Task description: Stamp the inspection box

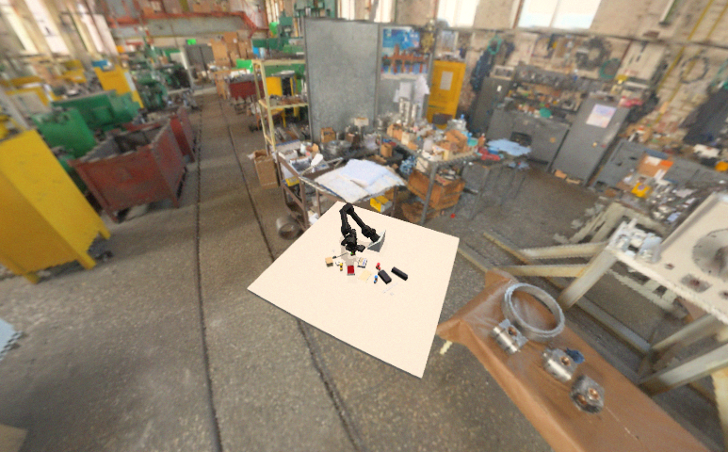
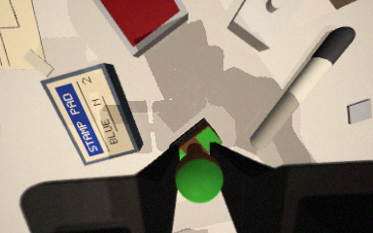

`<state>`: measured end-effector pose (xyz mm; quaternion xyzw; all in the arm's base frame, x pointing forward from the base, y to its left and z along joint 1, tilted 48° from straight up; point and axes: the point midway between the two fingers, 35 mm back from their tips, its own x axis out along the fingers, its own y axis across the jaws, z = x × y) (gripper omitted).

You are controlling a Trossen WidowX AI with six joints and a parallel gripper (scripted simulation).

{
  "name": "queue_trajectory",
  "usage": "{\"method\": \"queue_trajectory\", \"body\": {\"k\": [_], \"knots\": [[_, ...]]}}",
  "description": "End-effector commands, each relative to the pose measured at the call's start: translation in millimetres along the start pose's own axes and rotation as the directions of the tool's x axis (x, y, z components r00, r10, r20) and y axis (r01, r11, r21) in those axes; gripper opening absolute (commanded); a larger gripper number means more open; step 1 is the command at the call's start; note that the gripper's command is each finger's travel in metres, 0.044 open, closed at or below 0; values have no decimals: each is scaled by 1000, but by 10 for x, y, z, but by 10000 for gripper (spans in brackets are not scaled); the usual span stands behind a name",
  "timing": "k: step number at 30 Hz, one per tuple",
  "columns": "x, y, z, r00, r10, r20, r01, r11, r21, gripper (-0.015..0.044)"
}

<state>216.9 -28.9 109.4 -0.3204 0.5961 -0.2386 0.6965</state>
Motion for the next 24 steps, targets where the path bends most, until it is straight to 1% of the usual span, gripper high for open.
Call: {"method": "queue_trajectory", "body": {"k": [1,24], "knots": [[-29,2,9,1000,4,2,-4,1000,5,0],[-140,0,5,1000,4,1,-4,1000,5,0]]}}
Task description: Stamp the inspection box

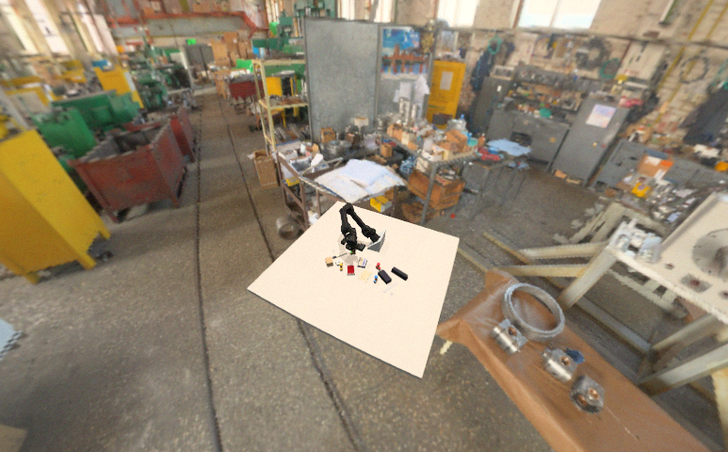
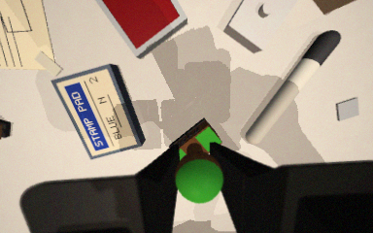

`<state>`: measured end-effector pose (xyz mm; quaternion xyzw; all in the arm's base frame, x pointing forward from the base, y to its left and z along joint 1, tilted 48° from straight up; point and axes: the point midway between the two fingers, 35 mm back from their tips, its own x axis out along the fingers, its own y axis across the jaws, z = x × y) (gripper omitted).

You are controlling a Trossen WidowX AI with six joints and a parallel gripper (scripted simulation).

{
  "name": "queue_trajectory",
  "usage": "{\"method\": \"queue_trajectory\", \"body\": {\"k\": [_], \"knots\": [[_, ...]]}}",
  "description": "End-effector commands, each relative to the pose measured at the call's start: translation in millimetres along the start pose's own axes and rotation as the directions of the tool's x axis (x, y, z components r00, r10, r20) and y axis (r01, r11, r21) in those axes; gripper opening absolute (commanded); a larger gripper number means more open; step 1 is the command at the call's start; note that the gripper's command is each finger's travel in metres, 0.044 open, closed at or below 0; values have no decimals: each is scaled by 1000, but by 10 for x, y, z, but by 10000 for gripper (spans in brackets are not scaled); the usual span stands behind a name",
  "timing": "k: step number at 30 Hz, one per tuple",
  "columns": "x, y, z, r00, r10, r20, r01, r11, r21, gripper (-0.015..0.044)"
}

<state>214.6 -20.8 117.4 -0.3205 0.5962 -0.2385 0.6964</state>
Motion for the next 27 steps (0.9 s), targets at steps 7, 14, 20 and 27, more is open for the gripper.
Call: {"method": "queue_trajectory", "body": {"k": [7,14,20,27], "knots": [[-58,1,6,1000,4,1,-4,1000,5,0],[-92,-1,3,1000,3,1,-3,1000,5,0],[-122,-3,1,1000,3,1,-3,1000,5,0],[-156,-6,-3,1000,2,1,-2,1000,5,0]]}}
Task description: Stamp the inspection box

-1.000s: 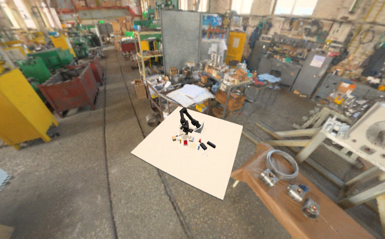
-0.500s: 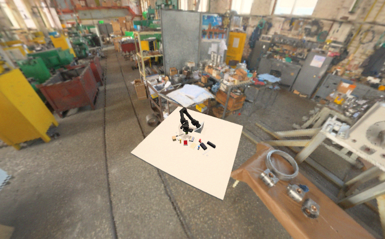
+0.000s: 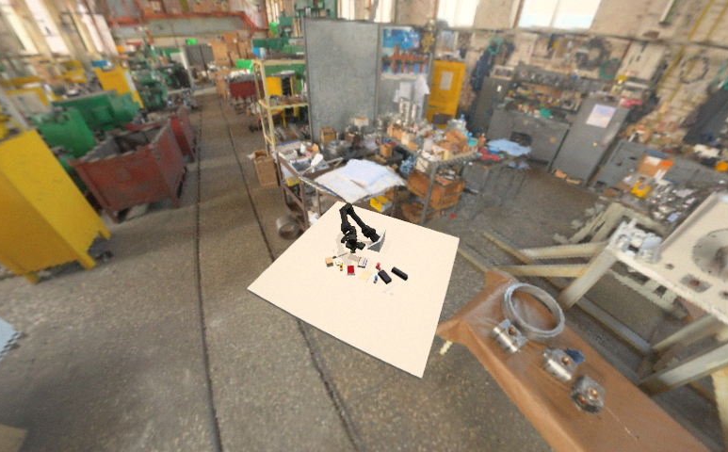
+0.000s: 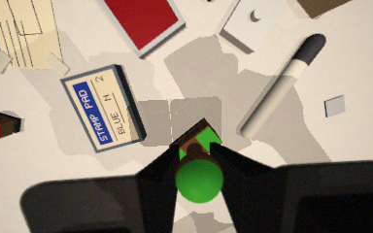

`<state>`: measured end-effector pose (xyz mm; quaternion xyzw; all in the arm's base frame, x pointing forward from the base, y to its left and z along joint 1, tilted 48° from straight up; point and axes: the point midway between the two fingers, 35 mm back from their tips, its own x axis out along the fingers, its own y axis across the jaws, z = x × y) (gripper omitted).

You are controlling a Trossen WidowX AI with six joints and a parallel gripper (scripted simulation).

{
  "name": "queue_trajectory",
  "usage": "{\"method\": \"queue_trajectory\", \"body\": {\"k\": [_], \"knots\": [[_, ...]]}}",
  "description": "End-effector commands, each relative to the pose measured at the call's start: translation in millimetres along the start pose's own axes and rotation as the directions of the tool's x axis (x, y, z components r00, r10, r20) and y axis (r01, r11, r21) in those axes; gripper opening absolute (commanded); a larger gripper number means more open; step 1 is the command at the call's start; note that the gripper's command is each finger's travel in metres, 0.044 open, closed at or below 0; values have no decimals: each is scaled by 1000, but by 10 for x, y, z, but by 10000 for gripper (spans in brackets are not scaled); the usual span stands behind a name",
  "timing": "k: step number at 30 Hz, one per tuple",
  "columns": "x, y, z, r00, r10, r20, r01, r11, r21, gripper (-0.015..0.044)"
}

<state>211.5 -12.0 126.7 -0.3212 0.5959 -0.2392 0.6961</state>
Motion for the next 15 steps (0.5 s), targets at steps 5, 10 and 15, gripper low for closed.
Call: {"method": "queue_trajectory", "body": {"k": [5,10,15], "knots": [[-49,-1,4,1000,3,1,-3,1000,5,0],[-73,-3,1,1000,3,1,-3,1000,5,0],[-95,-4,5,1000,2,1,-2,1000,5,0]]}}
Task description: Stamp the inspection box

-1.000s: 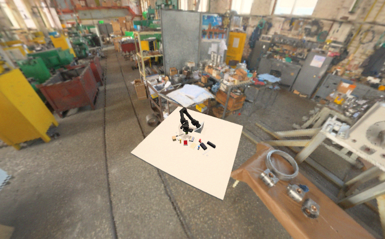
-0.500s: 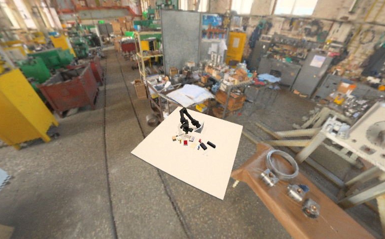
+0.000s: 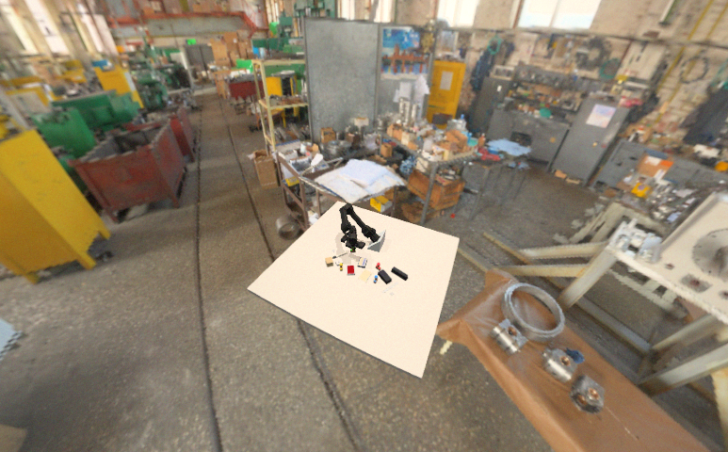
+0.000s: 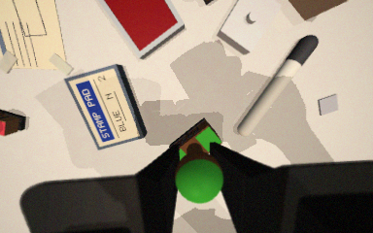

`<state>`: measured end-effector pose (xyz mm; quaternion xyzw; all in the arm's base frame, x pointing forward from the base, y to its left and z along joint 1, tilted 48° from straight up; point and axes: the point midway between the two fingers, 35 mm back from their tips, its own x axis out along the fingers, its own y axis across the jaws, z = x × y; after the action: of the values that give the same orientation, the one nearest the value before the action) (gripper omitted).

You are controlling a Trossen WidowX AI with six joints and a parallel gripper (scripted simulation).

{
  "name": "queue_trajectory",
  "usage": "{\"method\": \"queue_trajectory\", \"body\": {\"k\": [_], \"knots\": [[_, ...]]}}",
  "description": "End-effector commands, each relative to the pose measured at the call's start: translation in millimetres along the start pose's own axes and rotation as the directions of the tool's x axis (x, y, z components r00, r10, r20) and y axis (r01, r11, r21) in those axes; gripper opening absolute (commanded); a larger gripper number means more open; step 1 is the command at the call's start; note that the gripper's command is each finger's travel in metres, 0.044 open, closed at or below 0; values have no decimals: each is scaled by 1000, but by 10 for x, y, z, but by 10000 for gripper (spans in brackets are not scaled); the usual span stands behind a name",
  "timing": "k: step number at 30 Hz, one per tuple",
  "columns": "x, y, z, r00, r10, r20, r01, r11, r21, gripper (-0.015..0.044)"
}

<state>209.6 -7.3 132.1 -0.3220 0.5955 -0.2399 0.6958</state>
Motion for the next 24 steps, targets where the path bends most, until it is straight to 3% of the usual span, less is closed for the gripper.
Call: {"method": "queue_trajectory", "body": {"k": [1,24], "knots": [[-26,7,33,1000,4,1,-4,1000,5,0],[-91,325,1005,1000,5,5,-5,1000,10,0]]}}
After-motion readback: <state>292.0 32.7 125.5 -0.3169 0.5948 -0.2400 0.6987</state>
